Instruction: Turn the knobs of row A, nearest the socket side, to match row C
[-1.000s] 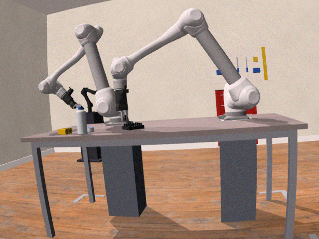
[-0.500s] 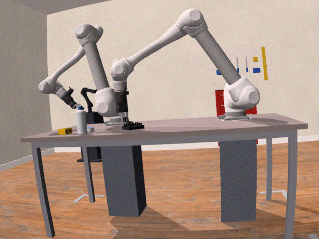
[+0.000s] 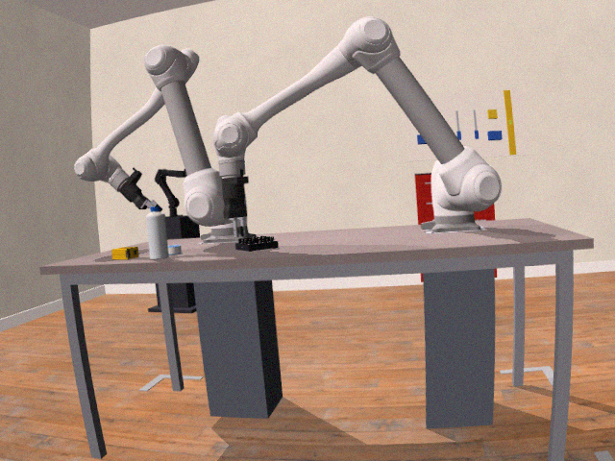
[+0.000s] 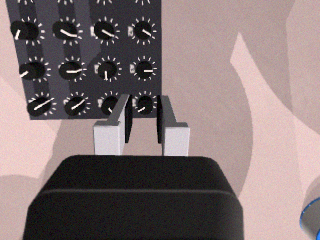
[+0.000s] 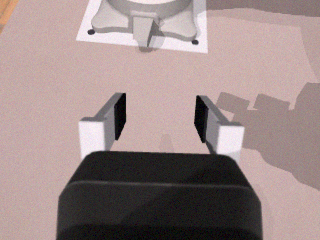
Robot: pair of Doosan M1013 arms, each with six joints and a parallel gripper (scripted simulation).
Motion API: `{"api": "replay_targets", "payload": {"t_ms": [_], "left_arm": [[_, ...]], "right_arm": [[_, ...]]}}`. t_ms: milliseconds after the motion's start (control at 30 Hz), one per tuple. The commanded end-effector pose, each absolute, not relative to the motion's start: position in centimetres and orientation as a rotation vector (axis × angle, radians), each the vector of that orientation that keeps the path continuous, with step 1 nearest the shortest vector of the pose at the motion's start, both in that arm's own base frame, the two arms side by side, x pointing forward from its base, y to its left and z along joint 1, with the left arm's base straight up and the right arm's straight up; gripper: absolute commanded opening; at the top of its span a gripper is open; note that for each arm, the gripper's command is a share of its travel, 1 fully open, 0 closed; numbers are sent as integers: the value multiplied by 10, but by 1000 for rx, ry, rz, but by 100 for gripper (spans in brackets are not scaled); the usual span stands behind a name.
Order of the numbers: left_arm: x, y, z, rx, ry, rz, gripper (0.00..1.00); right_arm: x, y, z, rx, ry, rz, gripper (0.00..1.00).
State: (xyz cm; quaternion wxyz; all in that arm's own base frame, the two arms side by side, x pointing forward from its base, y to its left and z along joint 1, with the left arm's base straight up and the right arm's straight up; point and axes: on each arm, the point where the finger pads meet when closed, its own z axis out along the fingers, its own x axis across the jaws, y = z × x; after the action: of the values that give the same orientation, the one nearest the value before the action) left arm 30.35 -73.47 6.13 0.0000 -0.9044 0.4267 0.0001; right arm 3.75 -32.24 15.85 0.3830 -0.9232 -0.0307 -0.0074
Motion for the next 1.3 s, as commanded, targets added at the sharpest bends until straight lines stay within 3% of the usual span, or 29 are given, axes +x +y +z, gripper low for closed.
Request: {"api": "replay_targets", "payload": {"t_ms": [0, 1267], "left_arm": [[304, -735, 63, -2842, 1341, -2, 46], [304, -735, 49, -2842, 1341, -2, 46]], "right_arm": [[38, -323, 159, -2355, -78, -19, 100], [38, -323, 159, -2355, -78, -19, 100]]}}
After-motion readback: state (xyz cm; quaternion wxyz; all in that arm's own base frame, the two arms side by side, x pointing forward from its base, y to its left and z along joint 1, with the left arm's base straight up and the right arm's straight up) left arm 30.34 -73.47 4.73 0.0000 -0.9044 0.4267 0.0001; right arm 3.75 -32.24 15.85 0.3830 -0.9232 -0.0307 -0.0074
